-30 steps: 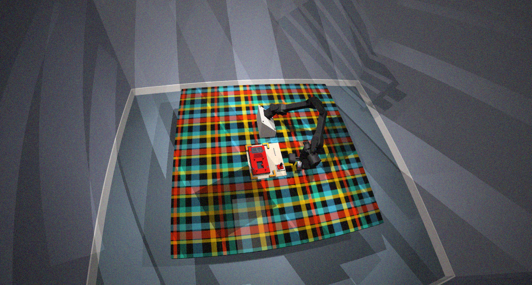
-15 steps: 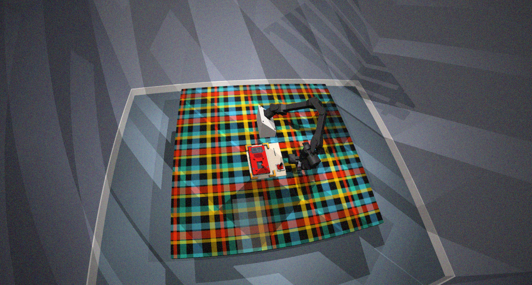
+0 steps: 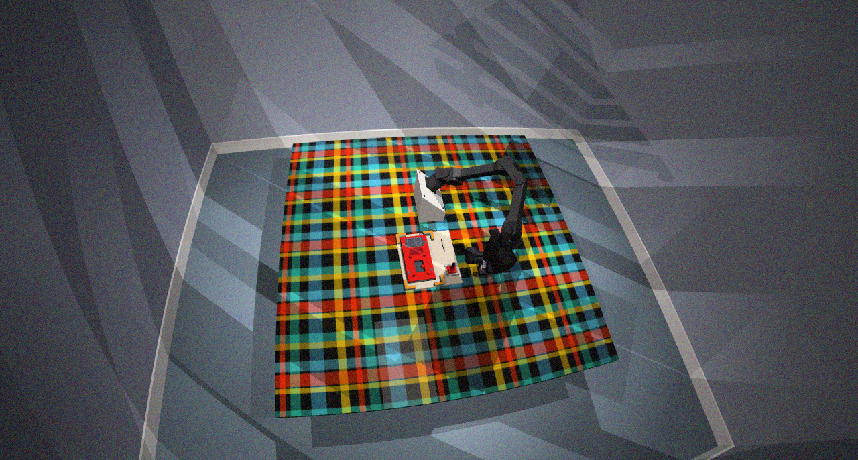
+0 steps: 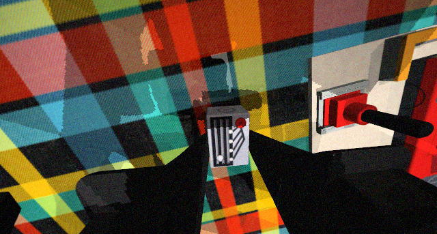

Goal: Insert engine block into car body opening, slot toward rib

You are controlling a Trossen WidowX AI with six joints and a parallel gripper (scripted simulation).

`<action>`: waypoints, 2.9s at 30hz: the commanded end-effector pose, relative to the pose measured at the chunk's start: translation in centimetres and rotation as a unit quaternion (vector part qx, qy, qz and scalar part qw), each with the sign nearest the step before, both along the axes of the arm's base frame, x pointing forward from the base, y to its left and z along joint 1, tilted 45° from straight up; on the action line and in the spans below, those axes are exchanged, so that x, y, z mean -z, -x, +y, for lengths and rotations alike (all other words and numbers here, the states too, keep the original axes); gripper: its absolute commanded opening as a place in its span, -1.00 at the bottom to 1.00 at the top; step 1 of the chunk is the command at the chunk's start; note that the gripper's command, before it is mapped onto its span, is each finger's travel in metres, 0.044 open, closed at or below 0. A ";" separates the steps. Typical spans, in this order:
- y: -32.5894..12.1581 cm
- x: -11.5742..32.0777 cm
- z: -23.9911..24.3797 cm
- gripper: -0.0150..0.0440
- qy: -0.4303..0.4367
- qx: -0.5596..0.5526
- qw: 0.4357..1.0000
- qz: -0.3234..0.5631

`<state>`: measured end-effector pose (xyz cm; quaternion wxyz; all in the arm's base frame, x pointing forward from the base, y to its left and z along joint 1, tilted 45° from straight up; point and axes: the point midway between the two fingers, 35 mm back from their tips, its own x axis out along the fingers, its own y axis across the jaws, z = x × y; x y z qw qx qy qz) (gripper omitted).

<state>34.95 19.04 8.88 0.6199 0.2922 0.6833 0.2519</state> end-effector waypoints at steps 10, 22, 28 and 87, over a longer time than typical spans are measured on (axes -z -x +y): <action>-0.9 -2.8 -3.1 -0.49 0.004 0.004 1.000 -0.005; -1.0 -5.5 -5.9 -0.49 0.004 0.003 1.000 -0.005; -0.9 -6.8 -7.2 -0.49 0.003 0.003 1.000 -0.004; -2.4 6.0 -16.4 -0.49 0.009 -0.036 0.998 -0.044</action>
